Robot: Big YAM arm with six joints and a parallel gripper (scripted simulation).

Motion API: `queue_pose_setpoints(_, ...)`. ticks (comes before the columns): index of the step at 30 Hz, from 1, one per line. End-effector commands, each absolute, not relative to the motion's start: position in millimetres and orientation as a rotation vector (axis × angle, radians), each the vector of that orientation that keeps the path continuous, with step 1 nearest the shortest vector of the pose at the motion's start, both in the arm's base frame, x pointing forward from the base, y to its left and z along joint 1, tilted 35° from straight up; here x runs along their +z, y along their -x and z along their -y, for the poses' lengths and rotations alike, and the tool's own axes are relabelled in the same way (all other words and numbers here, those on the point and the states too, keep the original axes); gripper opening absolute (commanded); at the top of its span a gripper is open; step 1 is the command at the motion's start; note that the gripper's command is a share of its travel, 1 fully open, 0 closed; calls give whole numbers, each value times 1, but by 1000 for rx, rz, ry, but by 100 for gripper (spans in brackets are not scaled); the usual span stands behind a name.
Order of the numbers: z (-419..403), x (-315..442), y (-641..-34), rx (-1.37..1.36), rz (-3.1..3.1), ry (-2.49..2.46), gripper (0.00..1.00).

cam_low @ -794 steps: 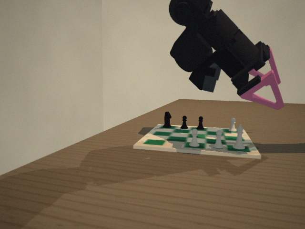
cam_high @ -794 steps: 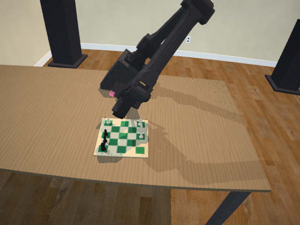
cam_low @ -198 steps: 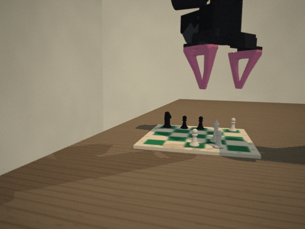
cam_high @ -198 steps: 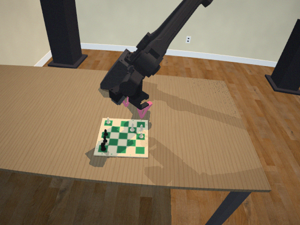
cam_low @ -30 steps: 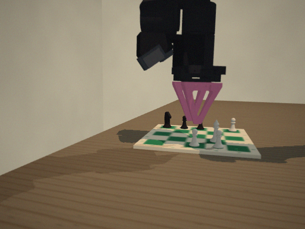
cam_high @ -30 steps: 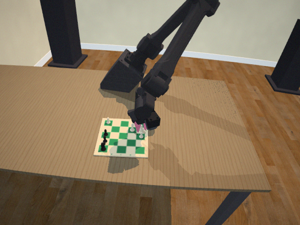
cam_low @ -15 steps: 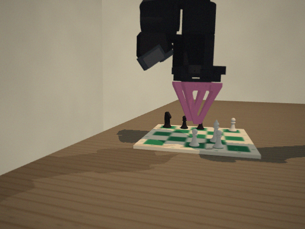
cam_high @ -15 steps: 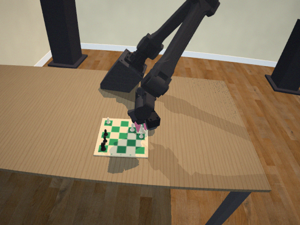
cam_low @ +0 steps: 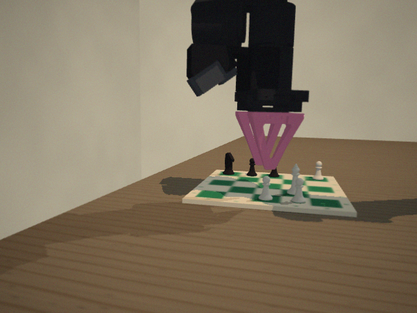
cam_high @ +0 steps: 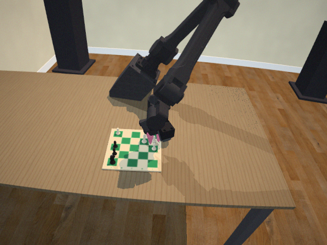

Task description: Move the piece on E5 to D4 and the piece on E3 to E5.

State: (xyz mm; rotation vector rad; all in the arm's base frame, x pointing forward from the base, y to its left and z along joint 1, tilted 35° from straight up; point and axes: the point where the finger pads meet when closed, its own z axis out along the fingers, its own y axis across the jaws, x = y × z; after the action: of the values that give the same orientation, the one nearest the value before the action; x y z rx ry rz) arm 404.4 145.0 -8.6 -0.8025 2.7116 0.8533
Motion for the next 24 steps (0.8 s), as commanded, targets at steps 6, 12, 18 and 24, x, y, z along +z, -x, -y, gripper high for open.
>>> queue_pose_setpoints(6,-152,-11,-403,851,-2712,813,33)
queue_pose_setpoints(12,-152,0,-403,840,-2688,818,33)
queue_pose_setpoints(18,-152,-4,-399,845,-2698,816,33)
queue_pose_setpoints(24,-152,-3,-399,843,-2696,816,33)
